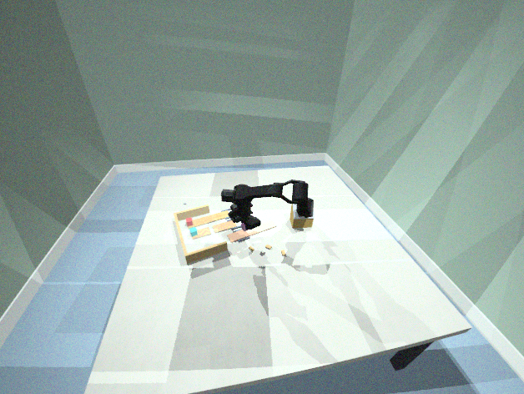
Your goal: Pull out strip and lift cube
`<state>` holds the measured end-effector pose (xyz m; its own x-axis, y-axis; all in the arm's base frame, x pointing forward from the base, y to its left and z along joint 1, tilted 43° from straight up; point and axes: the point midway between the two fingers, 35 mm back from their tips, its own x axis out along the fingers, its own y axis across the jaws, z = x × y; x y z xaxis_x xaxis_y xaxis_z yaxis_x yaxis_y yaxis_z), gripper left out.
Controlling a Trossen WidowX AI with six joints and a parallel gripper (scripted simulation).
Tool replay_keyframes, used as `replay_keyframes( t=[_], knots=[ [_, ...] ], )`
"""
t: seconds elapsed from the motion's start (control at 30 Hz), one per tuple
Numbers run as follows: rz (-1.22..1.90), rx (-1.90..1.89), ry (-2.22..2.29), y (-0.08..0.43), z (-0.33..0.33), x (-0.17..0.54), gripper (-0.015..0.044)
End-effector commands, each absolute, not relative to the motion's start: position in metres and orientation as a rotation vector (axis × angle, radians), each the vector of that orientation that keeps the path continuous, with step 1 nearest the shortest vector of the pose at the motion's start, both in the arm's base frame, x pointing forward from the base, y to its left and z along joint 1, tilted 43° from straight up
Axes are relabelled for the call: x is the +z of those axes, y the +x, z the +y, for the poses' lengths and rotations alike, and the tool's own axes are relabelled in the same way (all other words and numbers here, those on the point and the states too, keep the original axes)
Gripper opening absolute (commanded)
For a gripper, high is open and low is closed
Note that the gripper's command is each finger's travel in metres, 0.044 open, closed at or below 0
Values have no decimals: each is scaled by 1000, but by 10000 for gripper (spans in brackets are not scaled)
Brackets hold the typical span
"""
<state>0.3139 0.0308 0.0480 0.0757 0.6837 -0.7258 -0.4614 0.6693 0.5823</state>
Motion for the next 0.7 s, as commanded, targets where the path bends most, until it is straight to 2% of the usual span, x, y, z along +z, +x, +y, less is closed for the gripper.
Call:
replay_keyframes(
  t=[0.0,0.67],
  knots=[
    [1223,871,215,301,30,45,0],
    [1225,870,214,296,5,71,0]
  ],
)
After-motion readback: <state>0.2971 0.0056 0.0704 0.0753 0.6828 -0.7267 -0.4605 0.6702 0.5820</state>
